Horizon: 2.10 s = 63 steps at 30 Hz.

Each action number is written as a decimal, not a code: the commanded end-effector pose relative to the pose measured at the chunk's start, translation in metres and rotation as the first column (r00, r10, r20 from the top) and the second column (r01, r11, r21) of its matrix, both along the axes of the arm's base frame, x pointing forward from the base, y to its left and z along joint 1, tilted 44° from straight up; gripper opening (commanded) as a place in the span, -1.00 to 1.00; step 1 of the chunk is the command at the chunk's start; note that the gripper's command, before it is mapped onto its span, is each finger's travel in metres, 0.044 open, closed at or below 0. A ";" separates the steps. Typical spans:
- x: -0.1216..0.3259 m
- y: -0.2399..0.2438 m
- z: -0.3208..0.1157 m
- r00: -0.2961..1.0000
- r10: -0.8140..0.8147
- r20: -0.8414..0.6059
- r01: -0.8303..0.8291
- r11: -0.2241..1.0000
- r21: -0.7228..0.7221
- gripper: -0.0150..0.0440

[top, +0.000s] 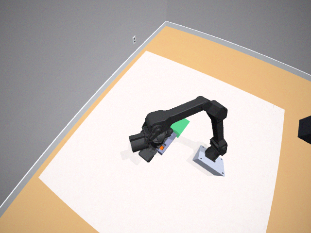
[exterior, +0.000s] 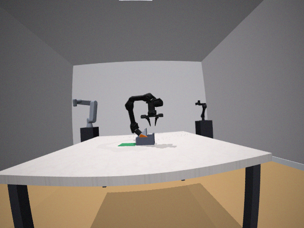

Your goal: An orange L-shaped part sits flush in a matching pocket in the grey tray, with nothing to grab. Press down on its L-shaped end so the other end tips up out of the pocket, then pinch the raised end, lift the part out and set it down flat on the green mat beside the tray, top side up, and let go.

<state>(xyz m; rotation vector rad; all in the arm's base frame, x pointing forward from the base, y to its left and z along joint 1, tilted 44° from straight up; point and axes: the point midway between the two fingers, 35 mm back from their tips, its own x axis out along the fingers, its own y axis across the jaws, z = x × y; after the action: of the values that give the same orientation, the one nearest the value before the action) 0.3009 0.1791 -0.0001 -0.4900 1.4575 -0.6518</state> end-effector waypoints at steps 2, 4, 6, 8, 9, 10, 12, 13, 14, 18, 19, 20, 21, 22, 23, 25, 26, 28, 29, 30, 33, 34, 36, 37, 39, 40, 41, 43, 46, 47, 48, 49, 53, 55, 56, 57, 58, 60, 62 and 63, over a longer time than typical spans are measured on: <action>0.000 0.000 -0.001 1.000 0.001 -0.002 -0.001 1.000 0.000 0.12; 0.000 0.000 -0.001 1.000 0.001 -0.002 -0.001 1.000 0.000 0.12; 0.000 0.000 -0.001 1.000 0.001 -0.002 -0.001 1.000 0.000 0.12; 0.000 0.000 -0.001 1.000 0.001 -0.002 -0.001 1.000 0.000 0.12; 0.000 0.000 -0.001 1.000 0.001 -0.002 -0.001 1.000 0.000 0.12; 0.000 0.000 -0.001 1.000 0.001 -0.002 -0.001 1.000 0.000 0.12; 0.000 0.000 -0.001 1.000 0.001 -0.002 -0.001 1.000 0.000 0.12; 0.000 0.000 -0.001 1.000 0.001 -0.002 -0.001 1.000 0.000 0.12; 0.000 0.000 -0.001 1.000 0.001 -0.002 -0.001 1.000 0.000 0.12; 0.000 0.000 -0.001 1.000 0.001 -0.002 -0.001 1.000 0.000 0.12; 0.000 0.000 -0.001 1.000 0.001 -0.002 -0.001 1.000 0.000 0.12; 0.000 0.000 -0.001 1.000 0.001 -0.002 -0.001 1.000 0.000 0.12; 0.000 0.000 -0.001 1.000 0.001 -0.002 -0.001 1.000 0.000 0.12; 0.000 0.000 -0.001 1.000 0.001 -0.002 -0.001 1.000 0.000 0.12; 0.000 0.000 -0.001 1.000 0.001 -0.002 -0.001 1.000 0.000 0.12; 0.000 0.000 -0.001 1.000 0.001 -0.002 -0.001 1.000 0.000 0.12; 0.000 0.000 -0.001 1.000 0.001 -0.002 -0.001 1.000 0.000 0.12; 0.000 0.000 -0.001 1.000 0.001 -0.002 -0.001 1.000 0.000 0.12; 0.000 0.000 -0.001 1.000 0.001 -0.002 -0.001 1.000 0.000 0.12; 0.000 0.000 -0.001 1.000 0.001 -0.002 -0.001 1.000 0.000 0.12; 0.000 -0.001 -0.002 1.000 -0.001 0.000 0.001 1.000 0.000 0.12; 0.000 -0.004 -0.005 1.000 -0.002 -0.001 0.002 1.000 -0.001 0.12; 0.001 -0.013 -0.014 1.000 -0.005 -0.003 0.005 1.000 -0.003 0.12; 0.001 -0.020 -0.021 1.000 -0.008 -0.005 0.008 1.000 -0.005 0.12; 0.000 -0.036 -0.037 1.000 -0.014 -0.009 0.014 1.000 -0.010 0.12; -0.001 -0.044 -0.045 1.000 -0.017 -0.012 0.017 1.000 -0.012 0.12; -0.002 -0.050 -0.050 1.000 -0.020 -0.013 0.020 1.000 -0.014 0.12; -0.003 -0.055 -0.055 1.000 -0.022 -0.015 0.022 1.000 -0.015 0.12; -0.003 -0.055 -0.055 1.000 -0.022 -0.015 0.022 1.000 -0.015 0.12; -0.003 -0.056 -0.055 1.000 -0.022 -0.015 0.022 1.000 -0.015 0.12; -0.003 -0.056 -0.056 1.000 -0.022 -0.015 0.022 1.000 -0.015 0.12; -0.003 -0.057 -0.057 1.000 -0.022 -0.015 0.022 1.000 -0.015 0.12; -0.003 -0.061 -0.061 1.000 -0.022 -0.015 0.022 1.000 -0.015 0.12; -0.003 -0.063 -0.064 1.000 -0.022 -0.015 0.022 1.000 -0.015 0.12; -0.003 -0.065 -0.065 1.000 -0.022 -0.015 0.022 1.000 -0.016 0.12; -0.003 -0.066 -0.066 1.000 -0.022 -0.015 0.022 1.000 -0.016 0.12; -0.003 -0.067 -0.067 1.000 -0.022 -0.014 0.022 1.000 -0.016 0.12; -0.004 -0.069 -0.070 1.000 -0.022 -0.014 0.022 1.000 -0.016 0.12; -0.004 -0.071 -0.072 1.000 -0.022 -0.014 0.022 1.000 -0.016 0.12; -0.004 -0.073 -0.073 1.000 -0.022 -0.014 0.022 1.000 -0.016 0.12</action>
<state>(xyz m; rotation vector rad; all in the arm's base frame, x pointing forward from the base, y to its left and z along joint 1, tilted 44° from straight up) 0.2988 0.1120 -0.0691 -0.4807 1.4672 -0.6767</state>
